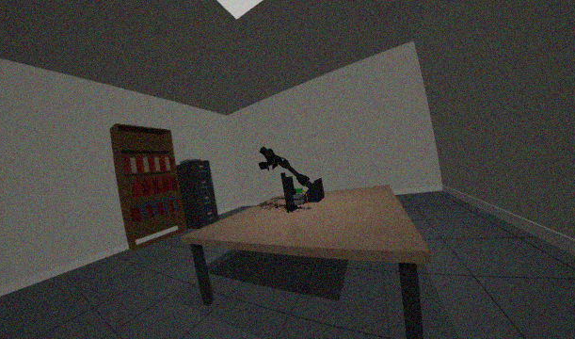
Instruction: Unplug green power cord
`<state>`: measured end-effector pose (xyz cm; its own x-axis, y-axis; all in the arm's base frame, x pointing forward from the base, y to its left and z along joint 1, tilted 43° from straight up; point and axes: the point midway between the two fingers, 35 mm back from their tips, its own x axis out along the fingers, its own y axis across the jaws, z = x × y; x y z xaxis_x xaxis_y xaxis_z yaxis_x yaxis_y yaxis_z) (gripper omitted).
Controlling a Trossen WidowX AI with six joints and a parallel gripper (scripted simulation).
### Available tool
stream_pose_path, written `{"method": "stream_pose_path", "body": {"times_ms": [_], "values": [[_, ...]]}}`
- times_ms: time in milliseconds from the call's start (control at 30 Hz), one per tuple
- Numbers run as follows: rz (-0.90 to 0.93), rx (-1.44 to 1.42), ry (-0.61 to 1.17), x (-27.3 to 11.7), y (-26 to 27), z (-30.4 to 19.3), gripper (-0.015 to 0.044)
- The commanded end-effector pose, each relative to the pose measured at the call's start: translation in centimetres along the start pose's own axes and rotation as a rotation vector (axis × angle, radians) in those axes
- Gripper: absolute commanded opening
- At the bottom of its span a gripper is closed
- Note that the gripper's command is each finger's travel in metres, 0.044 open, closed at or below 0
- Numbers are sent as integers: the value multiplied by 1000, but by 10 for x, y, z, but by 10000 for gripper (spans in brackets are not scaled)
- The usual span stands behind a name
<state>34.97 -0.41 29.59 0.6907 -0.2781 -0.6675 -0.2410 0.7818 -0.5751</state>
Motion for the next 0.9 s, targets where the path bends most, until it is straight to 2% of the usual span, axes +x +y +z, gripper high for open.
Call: {"method": "stream_pose_path", "body": {"times_ms": [0, 333, 600, 867], "values": [[104, -189, 131, 39, 51, -9, 160], [266, -665, 417, 88, 145, -58, 160], [451, -1147, 774, 117, 215, -138, 160], [466, -1188, 803, 119, 220, -144, 160]]}}
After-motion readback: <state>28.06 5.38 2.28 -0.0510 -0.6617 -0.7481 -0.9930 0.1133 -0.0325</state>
